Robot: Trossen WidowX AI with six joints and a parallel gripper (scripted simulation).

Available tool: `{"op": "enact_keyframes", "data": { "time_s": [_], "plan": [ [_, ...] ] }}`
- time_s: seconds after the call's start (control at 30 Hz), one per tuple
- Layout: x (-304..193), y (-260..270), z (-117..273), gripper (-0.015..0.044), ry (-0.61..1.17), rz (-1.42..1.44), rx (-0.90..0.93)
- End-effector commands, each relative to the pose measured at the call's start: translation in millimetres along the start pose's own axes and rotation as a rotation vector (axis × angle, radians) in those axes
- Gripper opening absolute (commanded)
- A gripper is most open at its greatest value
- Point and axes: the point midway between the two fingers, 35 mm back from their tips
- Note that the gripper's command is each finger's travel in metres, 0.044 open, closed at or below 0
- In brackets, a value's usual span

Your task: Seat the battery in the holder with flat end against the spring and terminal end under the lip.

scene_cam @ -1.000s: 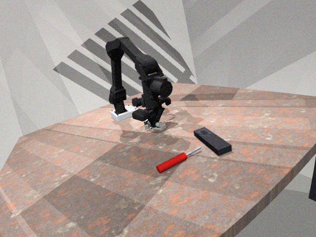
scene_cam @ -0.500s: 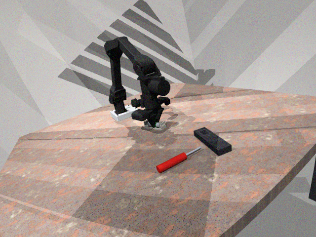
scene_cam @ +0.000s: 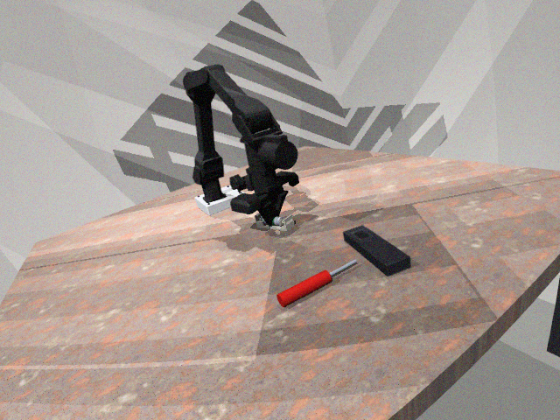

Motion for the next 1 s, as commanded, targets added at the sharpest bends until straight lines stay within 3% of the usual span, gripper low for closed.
{"op": "enact_keyframes", "data": {
  "time_s": [0.0, 0.33, 0.47, 0.97],
  "plan": [
    [3, -1, 0, 0.0067, 0.000, 0.003, 0.000],
    [3, -1, 0, 0.0067, 0.001, 0.004, 0.000],
    [3, -1, 0, 0.0169, 0.001, 0.004, 0.000],
    [4, -1, 15, 0.0169, 0.001, 0.000, 0.001]
  ]
}}
Point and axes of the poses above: the point midway between the two fingers, 35 mm back from their tips, its own z axis back along the fingers, its own y axis across the jaws, x = y × z, and after that the axes turned 2 degrees about z, right-handed
